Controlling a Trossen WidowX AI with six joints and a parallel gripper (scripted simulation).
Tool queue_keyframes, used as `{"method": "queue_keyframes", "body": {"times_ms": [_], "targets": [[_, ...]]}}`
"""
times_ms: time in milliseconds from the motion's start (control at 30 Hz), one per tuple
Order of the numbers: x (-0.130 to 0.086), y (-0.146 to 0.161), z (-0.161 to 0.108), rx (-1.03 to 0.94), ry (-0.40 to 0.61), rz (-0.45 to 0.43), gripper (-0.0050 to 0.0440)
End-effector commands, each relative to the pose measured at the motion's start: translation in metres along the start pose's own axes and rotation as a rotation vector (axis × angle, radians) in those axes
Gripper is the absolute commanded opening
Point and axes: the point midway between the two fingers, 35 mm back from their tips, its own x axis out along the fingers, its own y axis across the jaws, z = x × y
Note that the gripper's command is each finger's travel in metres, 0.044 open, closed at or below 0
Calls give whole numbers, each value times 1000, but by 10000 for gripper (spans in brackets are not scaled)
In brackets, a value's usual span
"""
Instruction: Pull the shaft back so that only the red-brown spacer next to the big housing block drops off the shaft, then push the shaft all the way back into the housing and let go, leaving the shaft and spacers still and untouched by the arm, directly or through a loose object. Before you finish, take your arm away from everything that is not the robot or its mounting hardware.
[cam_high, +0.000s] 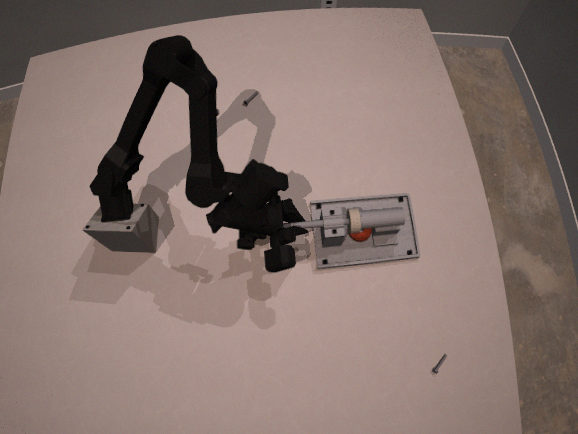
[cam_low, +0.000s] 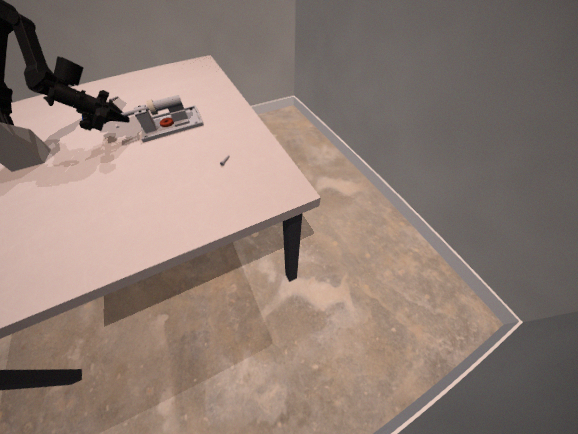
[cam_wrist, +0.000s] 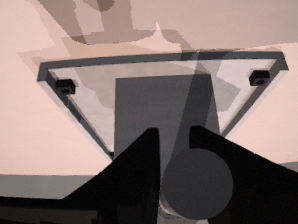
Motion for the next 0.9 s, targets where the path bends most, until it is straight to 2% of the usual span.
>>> {"method": "queue_keyframes", "body": {"times_ms": [0, 867], "targets": [[1, 0, -4, -3, 8, -1, 0], [6, 0, -9, -3, 8, -1, 0]]}}
